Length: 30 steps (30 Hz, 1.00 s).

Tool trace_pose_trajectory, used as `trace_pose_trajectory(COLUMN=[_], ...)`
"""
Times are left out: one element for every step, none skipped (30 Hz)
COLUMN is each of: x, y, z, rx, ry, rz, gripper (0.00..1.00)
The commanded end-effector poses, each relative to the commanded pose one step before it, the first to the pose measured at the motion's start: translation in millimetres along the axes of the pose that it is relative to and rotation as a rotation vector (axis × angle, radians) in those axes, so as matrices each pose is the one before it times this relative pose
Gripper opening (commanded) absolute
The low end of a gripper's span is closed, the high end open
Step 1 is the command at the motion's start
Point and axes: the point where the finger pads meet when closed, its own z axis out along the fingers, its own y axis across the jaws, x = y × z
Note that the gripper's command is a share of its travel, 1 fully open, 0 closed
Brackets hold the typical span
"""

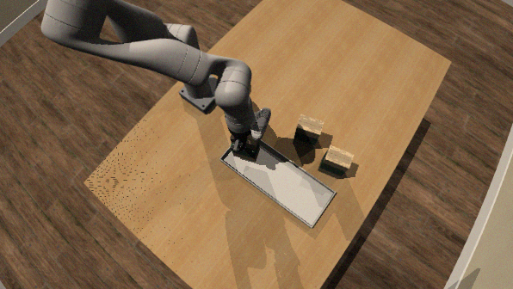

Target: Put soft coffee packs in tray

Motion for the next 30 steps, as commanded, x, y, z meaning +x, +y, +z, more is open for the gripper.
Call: trace_pose_trajectory(x=[0.80,-0.01,-0.02,-0.01,-0.02,-0.01,-0.02,-0.01,-0.02,0.00,0.00,-0.01,-0.01,-0.01,-0.01,-0.01,-0.01,-0.01,-0.01,0.00,0.20,0.29,0.18,0.06,0.00,0.00,0.00,0.00,0.00,0.00], y=[-1.03,0.02,-0.01,0.02,-0.01,0.02,0.00,0.02,0.00,0.00,0.00,0.00,0.01,0.00,0.00,0.01,0.01,0.00,0.00,0.00,0.12,0.18,0.11,0.03,0.00,0.00,0.00,0.00,0.00,0.00], z=[9.17,2.44,2.48,2.45,2.43,2.35,2.28,2.15,2.03,0.00,0.00,1.88,1.70,1.53,1.34,1.14,0.95,0.77,0.59,0.42,0.20,0.04,-0.01,-0.01,0.00,0.00,0.00,0.00,0.00,0.00], rx=[0.00023,-0.00002,0.00003,-0.00002,0.00003,-0.00002,0.00002,-0.00001,0.00001,0.00000,0.00000,0.00001,-0.00001,0.00002,0.00001,-0.00001,0.00000,0.00001,0.00001,0.00001,-0.00014,-0.00020,-0.00012,-0.00004,0.00000,0.00000,0.00000,0.00000,0.00000,0.00000], ry=[0.00049,-0.00002,-0.00003,-0.00002,-0.00003,-0.00001,-0.00002,-0.00001,-0.00002,0.00000,0.00000,-0.00002,-0.00001,-0.00002,-0.00001,-0.00001,-0.00001,-0.00001,-0.00001,-0.00001,0.00036,0.00052,0.00031,0.00010,0.00000,0.00000,0.00000,0.00000,0.00000,0.00000], rz=[-0.00281,0.00004,-0.00001,0.00004,-0.00001,0.00004,-0.00001,0.00003,0.00000,0.00000,0.00000,0.00001,0.00002,0.00000,0.00000,0.00002,0.00001,0.00000,0.00000,0.00000,0.00023,0.00033,0.00020,0.00006,0.00000,0.00000,0.00000,0.00000,0.00000,0.00000], gripper=[0.27,0.27,0.27,0.27,0.27,0.27,0.27,0.27,0.27,0.27,0.27,0.27,0.27,0.27,0.27,0.27,0.27,0.27,0.27,0.27,0.27,0.27,0.27,0.27,0.27,0.27,0.27,0.27,0.27,0.27])
